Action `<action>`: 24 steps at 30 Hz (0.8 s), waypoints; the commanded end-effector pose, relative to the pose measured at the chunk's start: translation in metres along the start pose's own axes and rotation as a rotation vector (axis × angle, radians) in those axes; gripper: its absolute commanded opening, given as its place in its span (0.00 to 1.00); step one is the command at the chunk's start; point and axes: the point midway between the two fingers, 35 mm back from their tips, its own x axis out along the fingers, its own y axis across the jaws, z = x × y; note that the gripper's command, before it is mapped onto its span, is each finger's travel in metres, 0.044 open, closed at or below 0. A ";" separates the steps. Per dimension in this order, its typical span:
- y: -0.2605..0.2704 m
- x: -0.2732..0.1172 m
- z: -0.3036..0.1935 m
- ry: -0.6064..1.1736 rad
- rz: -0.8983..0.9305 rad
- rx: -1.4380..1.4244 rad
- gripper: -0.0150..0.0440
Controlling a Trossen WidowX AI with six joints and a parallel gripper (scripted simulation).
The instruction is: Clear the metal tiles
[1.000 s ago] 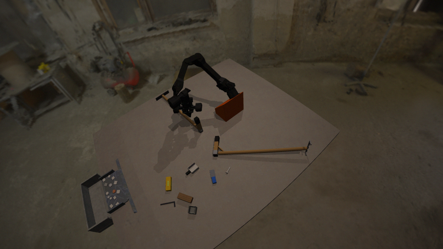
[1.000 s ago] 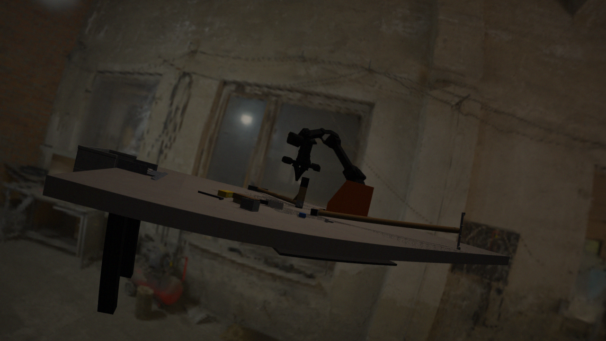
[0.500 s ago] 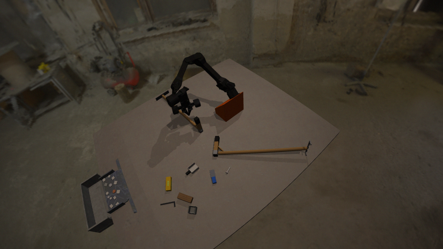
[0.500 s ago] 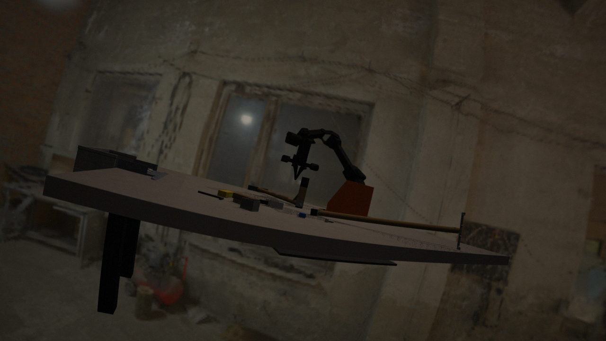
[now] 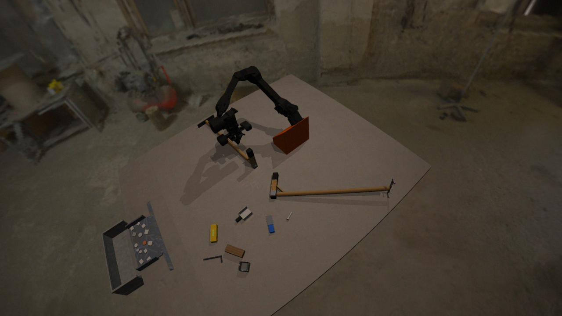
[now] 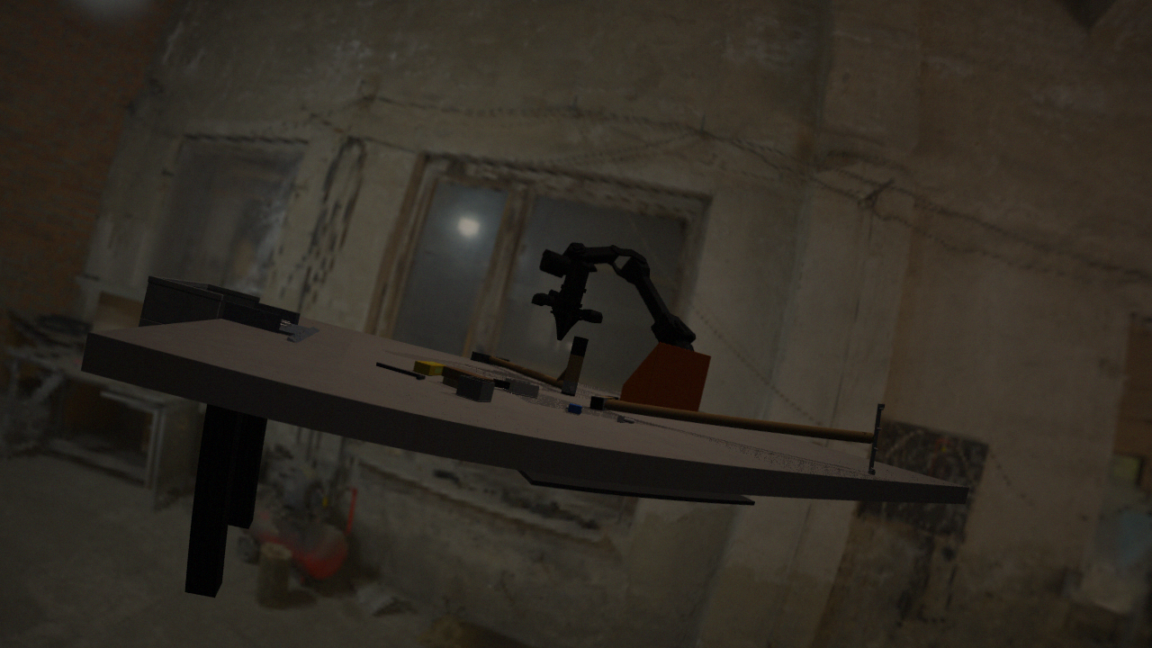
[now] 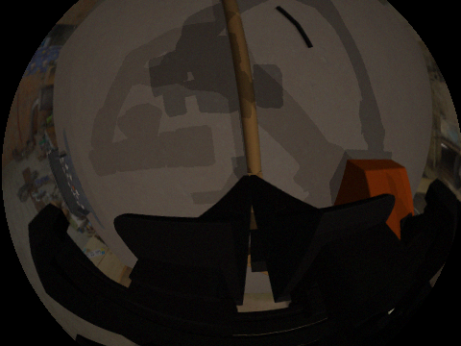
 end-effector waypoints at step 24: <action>-0.004 -0.007 0.033 0.003 -0.009 -0.619 0.25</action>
